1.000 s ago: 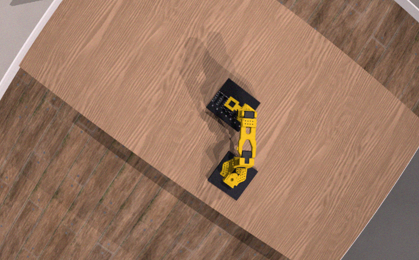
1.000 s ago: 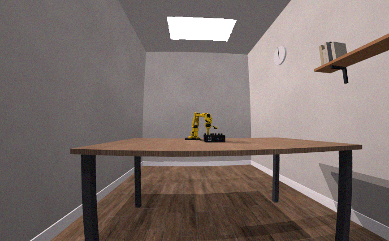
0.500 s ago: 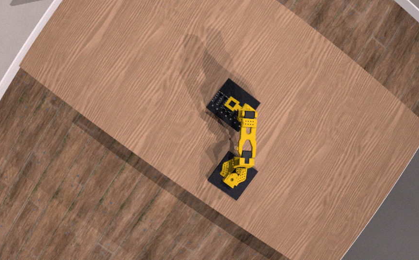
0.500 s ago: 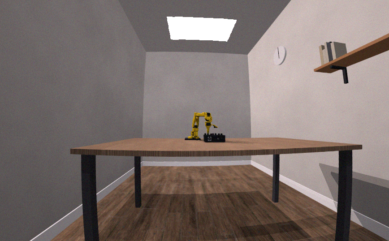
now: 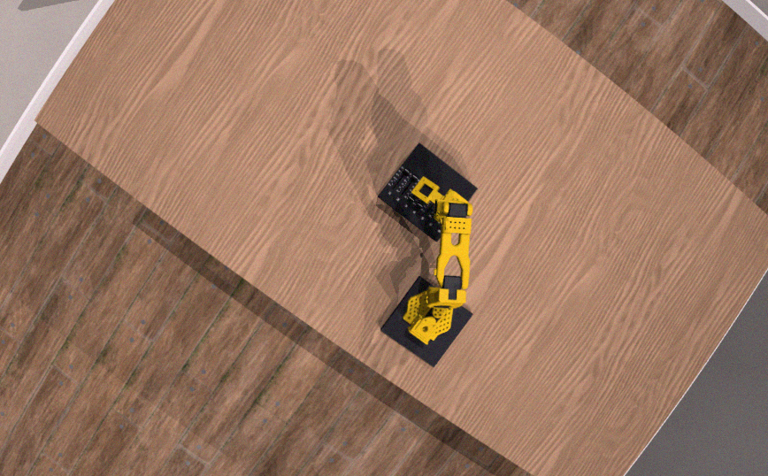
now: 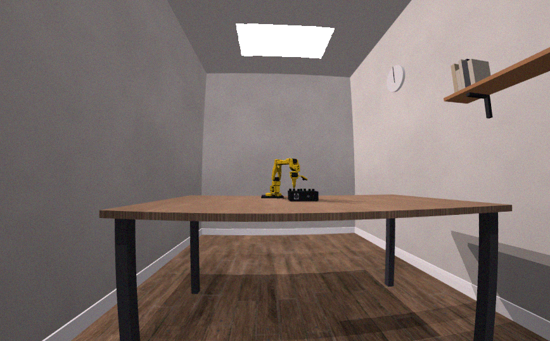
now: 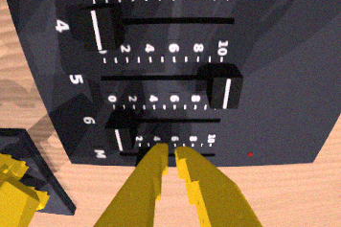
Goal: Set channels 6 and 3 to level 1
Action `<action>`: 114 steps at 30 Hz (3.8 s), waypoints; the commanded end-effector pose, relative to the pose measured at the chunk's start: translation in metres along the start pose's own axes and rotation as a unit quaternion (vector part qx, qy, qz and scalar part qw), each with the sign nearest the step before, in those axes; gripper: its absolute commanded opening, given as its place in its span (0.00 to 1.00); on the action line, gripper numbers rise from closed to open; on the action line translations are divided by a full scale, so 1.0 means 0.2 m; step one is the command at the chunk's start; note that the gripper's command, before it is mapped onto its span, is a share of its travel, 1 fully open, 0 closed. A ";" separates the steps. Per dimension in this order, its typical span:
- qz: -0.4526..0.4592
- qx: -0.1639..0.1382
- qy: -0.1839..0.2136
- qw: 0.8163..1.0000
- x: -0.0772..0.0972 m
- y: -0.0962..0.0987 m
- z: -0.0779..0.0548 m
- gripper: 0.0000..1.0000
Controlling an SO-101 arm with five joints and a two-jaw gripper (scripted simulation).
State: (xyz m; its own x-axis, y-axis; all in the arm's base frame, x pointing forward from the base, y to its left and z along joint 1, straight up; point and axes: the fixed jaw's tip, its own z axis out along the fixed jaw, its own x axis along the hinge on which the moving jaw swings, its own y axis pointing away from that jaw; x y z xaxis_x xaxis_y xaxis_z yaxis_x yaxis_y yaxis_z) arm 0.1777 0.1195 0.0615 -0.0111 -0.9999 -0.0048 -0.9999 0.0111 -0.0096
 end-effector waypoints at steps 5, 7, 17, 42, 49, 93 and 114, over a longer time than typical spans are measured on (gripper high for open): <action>0.000 -0.004 0.002 1.000 0.00 0.00 -0.01 0.00; 0.000 -0.004 0.002 1.000 0.00 -0.01 -0.01 0.00; 0.000 -0.003 0.001 1.000 0.00 -0.01 -0.02 0.00; 0.000 0.023 -0.016 1.000 0.01 -0.01 -0.13 0.00; 0.001 0.023 -0.016 1.000 0.01 -0.01 -0.13 0.00; -0.628 0.029 0.002 0.778 0.11 0.10 -0.19 0.00; -0.948 0.015 0.011 0.318 0.12 0.16 -0.18 0.00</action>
State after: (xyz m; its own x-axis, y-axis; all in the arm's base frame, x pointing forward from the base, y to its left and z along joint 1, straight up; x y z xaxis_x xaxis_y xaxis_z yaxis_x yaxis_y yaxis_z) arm 0.1478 0.0958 0.0957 0.7294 0.6830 0.0391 0.6833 -0.7301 0.0064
